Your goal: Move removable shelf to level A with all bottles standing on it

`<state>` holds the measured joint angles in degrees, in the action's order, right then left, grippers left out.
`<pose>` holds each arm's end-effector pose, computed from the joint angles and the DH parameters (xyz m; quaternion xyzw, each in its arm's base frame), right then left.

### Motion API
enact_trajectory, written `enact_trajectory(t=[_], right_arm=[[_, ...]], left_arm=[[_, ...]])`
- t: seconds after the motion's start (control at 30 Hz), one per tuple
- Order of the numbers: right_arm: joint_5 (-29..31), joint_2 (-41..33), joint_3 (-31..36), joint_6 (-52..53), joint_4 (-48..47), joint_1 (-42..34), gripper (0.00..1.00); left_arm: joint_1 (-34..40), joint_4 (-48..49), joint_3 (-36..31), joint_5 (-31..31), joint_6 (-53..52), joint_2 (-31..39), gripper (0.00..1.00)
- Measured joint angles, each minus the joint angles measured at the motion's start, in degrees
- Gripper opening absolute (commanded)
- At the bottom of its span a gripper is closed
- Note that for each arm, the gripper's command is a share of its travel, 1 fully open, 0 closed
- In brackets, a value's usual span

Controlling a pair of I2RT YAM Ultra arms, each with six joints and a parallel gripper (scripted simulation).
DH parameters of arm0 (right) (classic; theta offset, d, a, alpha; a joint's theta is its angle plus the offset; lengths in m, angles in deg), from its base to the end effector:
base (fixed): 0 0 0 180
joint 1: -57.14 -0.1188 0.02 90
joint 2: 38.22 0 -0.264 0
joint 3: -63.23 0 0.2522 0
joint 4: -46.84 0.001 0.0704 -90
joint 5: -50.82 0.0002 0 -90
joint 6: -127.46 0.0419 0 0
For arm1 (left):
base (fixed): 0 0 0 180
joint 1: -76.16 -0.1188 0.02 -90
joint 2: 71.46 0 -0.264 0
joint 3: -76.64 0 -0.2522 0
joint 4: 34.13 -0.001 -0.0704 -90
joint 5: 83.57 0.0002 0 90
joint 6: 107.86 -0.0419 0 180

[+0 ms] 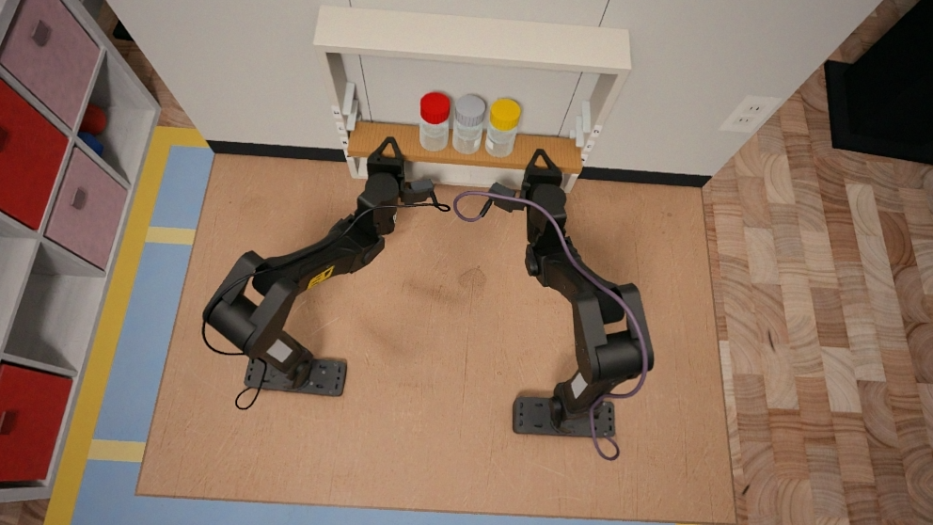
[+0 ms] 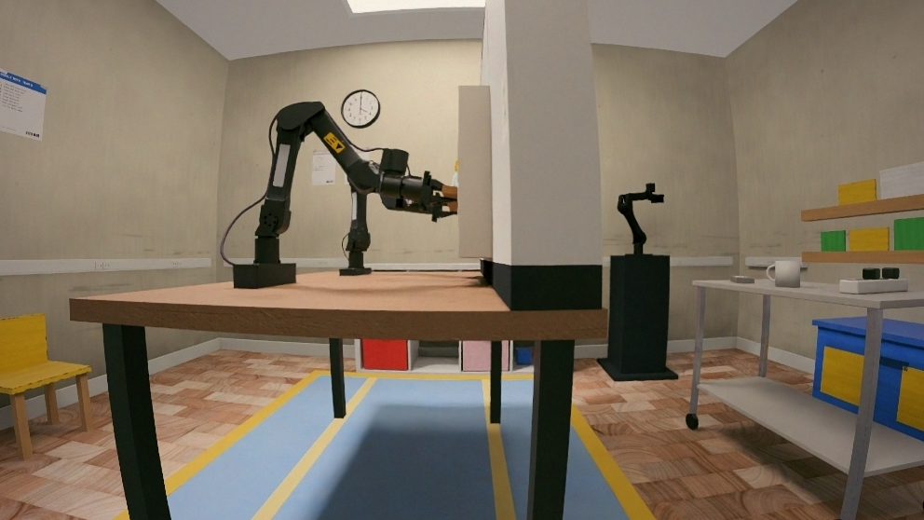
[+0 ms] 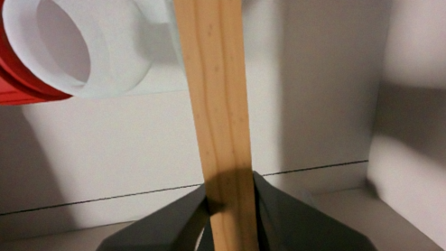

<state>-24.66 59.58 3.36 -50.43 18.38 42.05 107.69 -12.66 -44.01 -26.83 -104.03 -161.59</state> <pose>0.3541 0.0856 0.2069 -0.5415 0.5352 -0.4581 0.4588 0.3034 -0.1580 0.2365 0.5291 0.5363 0.4785 0.4510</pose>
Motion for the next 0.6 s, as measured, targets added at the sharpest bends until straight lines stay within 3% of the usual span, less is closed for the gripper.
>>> enact_trajectory(t=[0.6], right_arm=[[1.0, -4.1, 4.3, 0.0, -0.5, -1.0, 0.0]], left_arm=[[2.2, 1.0, -3.8, -2.3, 0.2, 3.5, 0.0]])
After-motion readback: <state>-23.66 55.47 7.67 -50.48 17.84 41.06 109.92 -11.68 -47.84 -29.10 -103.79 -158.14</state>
